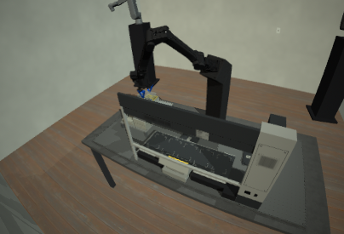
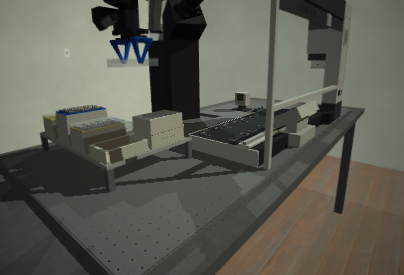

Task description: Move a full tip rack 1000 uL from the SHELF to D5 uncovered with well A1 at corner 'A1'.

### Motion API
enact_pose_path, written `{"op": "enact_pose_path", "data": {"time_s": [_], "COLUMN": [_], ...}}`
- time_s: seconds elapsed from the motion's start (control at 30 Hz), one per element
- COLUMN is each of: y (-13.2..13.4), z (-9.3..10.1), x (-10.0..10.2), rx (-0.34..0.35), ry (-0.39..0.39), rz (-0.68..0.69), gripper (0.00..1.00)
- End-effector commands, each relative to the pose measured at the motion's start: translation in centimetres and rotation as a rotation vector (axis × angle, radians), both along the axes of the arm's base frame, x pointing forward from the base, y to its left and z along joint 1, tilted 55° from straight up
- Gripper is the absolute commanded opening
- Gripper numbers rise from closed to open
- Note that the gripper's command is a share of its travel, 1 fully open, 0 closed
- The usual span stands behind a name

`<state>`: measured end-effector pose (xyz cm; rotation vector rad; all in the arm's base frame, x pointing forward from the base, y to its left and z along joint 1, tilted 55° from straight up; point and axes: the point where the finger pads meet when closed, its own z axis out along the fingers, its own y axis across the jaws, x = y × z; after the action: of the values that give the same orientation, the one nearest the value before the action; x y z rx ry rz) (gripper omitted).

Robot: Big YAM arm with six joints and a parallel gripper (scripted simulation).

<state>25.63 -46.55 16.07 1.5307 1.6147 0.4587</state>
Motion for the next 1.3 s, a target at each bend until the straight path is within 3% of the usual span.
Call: {"op": "enact_pose_path", "data": {"time_s": [0.0,0.37,0.43,1.27], "y": [-0.6,-0.8,-0.9,-1.7], "z": [0.0,0.1,0.3,-1.9], "x": [0.0,-0.2,1.0,3.9], "rx": [-0.008,-0.009,-0.023,-0.013], "ry": [0.004,0.004,-0.005,-0.007], "rz": [0.005,0.003,0.009,0.003], "gripper": [0.0,0.0,0.0,0.0]}}
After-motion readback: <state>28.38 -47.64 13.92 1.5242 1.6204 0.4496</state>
